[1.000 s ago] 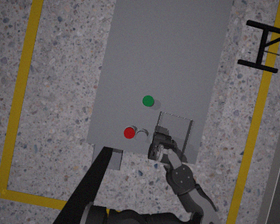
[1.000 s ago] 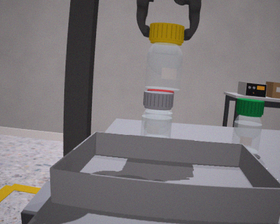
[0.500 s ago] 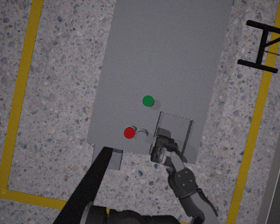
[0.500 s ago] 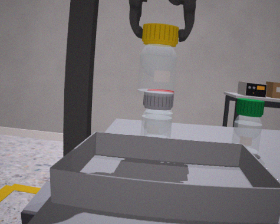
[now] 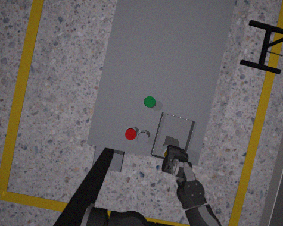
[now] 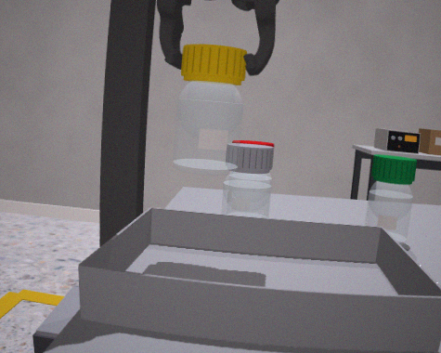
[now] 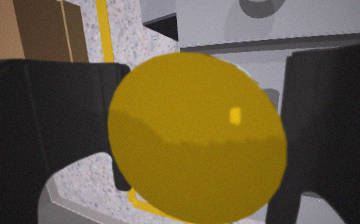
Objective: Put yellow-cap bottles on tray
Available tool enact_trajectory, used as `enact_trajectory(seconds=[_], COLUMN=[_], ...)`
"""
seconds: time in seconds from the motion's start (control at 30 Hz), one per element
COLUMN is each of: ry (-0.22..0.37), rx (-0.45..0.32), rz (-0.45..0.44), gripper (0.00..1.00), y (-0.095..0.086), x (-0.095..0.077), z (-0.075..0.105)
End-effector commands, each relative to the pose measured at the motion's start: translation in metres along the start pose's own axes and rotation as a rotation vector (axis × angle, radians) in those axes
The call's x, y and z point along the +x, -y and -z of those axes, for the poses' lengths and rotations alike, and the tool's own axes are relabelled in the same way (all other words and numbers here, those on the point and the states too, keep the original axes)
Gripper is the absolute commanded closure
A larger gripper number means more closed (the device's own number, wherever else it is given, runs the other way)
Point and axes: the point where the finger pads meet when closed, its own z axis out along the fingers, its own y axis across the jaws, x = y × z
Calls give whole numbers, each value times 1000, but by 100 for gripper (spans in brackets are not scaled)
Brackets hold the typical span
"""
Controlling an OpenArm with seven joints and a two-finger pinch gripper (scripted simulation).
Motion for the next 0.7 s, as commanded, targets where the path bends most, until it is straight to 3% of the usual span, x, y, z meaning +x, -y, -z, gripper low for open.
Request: enact_trajectory(seconds=[0.0,0.17,0.27,0.57,0.67], ry=[-14,-14,-1,-13,-13], rx=[-20,-21,-6,-19,-19], rz=[12,10,1,7,7], gripper=[100,100,100,100,100], y=[-1,11,13,27,27], x=[-3,-24,-25,-54,-54], z=[-1,-9,-9,-19,-19])
